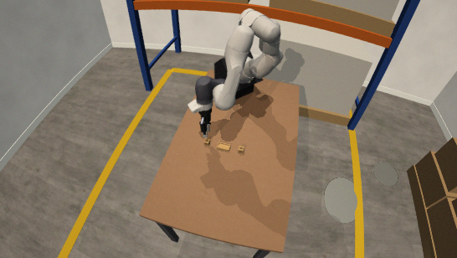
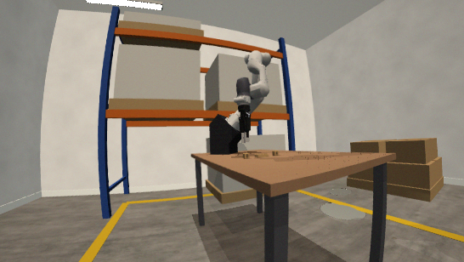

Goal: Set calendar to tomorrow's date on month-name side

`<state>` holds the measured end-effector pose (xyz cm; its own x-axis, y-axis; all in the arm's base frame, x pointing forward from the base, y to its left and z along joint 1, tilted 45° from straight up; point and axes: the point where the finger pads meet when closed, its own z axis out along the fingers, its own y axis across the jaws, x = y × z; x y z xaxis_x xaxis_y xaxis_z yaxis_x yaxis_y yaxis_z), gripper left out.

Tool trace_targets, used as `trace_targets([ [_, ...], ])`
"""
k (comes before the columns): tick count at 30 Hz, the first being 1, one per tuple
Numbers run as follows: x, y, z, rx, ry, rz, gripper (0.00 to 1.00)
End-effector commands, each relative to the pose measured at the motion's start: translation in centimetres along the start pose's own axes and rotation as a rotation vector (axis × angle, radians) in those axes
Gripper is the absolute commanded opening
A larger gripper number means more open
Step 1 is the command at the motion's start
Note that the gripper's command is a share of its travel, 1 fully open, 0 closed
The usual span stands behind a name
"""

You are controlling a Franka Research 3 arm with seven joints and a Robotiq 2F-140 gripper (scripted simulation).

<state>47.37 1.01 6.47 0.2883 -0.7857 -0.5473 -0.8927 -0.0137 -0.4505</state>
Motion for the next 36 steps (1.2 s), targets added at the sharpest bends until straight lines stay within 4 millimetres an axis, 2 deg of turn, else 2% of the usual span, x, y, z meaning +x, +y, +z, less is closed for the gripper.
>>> trace_targets([
  [1,-0.01,0.00,0.01,-0.001,-0.002,0.012,0.29],
  [22,-0.01,0.00,0.08,-0.001,-0.002,0.012,0.29],
  [36,0.00,-0.01,0.94,-0.001,-0.002,0.012,0.29],
])
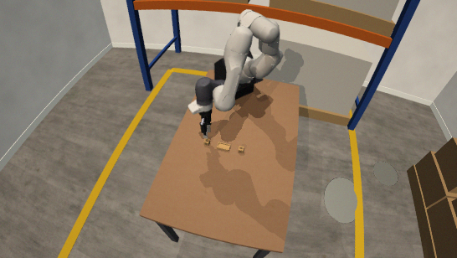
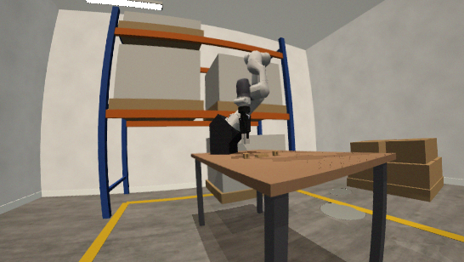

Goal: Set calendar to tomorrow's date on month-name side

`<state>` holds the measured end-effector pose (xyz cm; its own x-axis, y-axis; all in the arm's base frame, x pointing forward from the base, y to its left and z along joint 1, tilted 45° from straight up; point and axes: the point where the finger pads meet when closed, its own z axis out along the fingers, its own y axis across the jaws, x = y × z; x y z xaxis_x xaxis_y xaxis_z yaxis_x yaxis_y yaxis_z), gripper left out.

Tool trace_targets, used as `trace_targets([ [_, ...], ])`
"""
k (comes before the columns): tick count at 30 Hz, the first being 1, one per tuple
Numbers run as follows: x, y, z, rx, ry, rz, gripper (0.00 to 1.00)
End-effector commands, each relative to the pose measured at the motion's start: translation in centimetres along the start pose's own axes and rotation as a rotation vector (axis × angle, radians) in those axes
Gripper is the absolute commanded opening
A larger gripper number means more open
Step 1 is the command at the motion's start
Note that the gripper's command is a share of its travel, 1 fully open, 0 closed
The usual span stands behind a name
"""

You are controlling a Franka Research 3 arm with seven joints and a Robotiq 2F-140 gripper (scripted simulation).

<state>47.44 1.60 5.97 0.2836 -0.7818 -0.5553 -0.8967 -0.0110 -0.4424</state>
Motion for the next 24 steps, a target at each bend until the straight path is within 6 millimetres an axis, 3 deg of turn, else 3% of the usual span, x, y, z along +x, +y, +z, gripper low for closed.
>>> trace_targets([
  [1,0.2,-0.2,0.3,0.005,0.004,0.005,0.29],
  [24,0.2,-0.2,3.5,0.005,0.004,0.005,0.29],
])
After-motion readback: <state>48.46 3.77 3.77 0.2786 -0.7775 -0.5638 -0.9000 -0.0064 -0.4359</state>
